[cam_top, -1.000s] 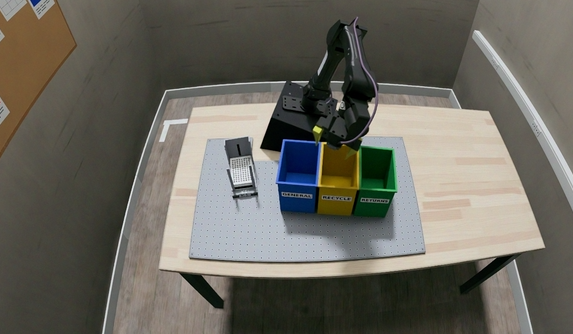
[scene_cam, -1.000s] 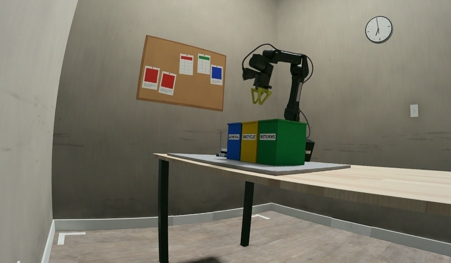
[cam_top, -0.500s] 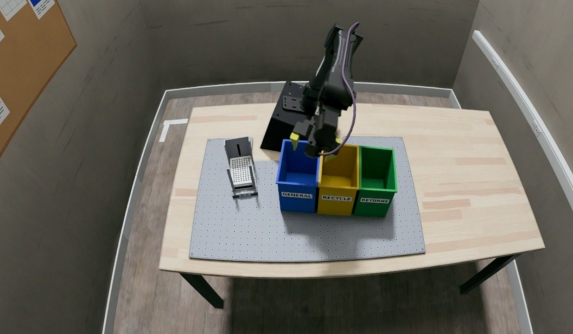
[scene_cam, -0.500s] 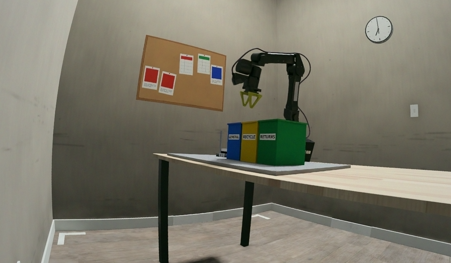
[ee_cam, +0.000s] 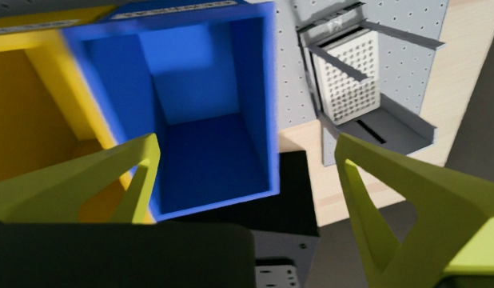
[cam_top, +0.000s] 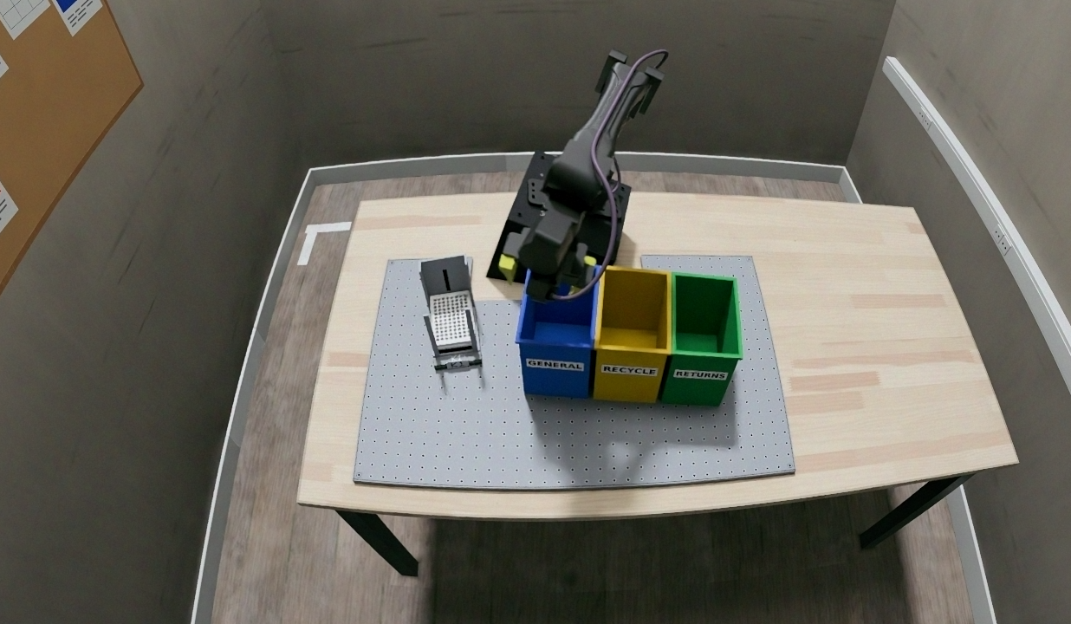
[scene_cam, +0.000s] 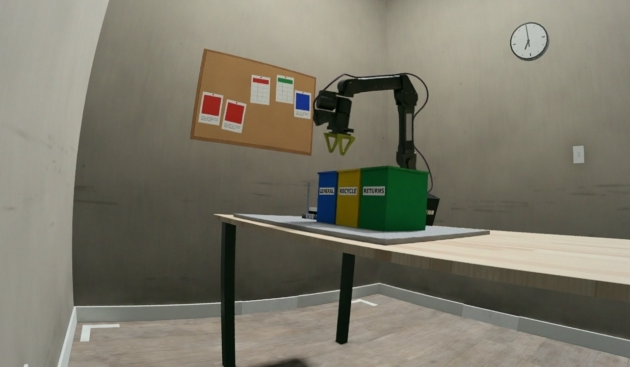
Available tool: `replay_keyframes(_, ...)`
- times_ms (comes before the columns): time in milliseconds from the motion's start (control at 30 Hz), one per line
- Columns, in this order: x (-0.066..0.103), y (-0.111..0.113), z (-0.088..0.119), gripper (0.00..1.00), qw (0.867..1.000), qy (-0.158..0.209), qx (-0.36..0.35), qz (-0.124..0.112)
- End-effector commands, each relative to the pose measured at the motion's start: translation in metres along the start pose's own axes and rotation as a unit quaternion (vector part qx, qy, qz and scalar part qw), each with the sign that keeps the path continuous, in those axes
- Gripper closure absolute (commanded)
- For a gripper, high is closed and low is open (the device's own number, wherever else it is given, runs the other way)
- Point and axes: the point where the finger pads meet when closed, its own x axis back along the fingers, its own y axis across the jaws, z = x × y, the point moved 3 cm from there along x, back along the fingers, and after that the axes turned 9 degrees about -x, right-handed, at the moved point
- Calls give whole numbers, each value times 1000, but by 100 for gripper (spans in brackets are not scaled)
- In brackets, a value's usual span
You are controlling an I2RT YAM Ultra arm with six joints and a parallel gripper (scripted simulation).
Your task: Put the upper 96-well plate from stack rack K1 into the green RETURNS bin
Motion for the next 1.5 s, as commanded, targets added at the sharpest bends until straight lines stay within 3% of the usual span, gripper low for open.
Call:
replay_keyframes(0, 4, -17, -11, 0, 999, -5, 40, -14)
replay_keyframes(67, 1, -27, -17, 0, 999, -18, 42, -12)
replay_keyframes(133, 1, -27, -17, 0, 999, -18, 42, -12)
replay_keyframes(167, -1, -31, -12, 0, 998, 1, 55, -20)
replay_keyframes(267, -6, -46, -18, 0, 998, -12, 56, -17)
replay_keyframes(300, -8, -51, -12, 0, 997, 6, 69, -27)
replay_keyframes(400, -13, -66, -18, 0, 997, -7, 71, -24)
replay_keyframes(433, -15, -70, -12, 0, 996, 10, 83, -35)
replay_keyframes(533, -21, -86, -16, 0, 996, -2, 85, -31)
replay_keyframes(567, -22, -89, -10, 0, 994, 12, 97, -44)
replay_keyframes(700, -26, -101, -14, 0, 994, 1, 99, -39)
replay_keyframes(733, -27, -104, -8, 0, 992, 14, 111, -54)
replay_keyframes(833, -33, -120, -10, 0, 992, 2, 113, -48)
replay_keyframes(867, -34, -123, -4, 0, 990, 14, 125, -64)
replay_keyframes(967, -40, -139, -5, 0, 990, 3, 127, -57)
replay_keyframes(1000, -42, -142, 1, 0, 988, 13, 138, -74)
replay_keyframes(1100, -47, -158, 1, 0, 988, 2, 141, -67)
replay_keyframes(1133, -49, -161, 7, 0, 985, 8, 152, -83)
replay_keyframes(1267, -53, -172, 7, 0, 985, 0, 155, -77)
replay_keyframes(1300, -54, -174, 14, 0, 982, 6, 165, -95)
replay_keyframes(1400, -60, -190, 15, 0, 982, -4, 168, -87)
replay_keyframes(1433, -61, -192, 22, 0, 978, 1, 178, -106)
replay_keyframes(1467, -64, -197, 23, 0, 978, -2, 180, -105)
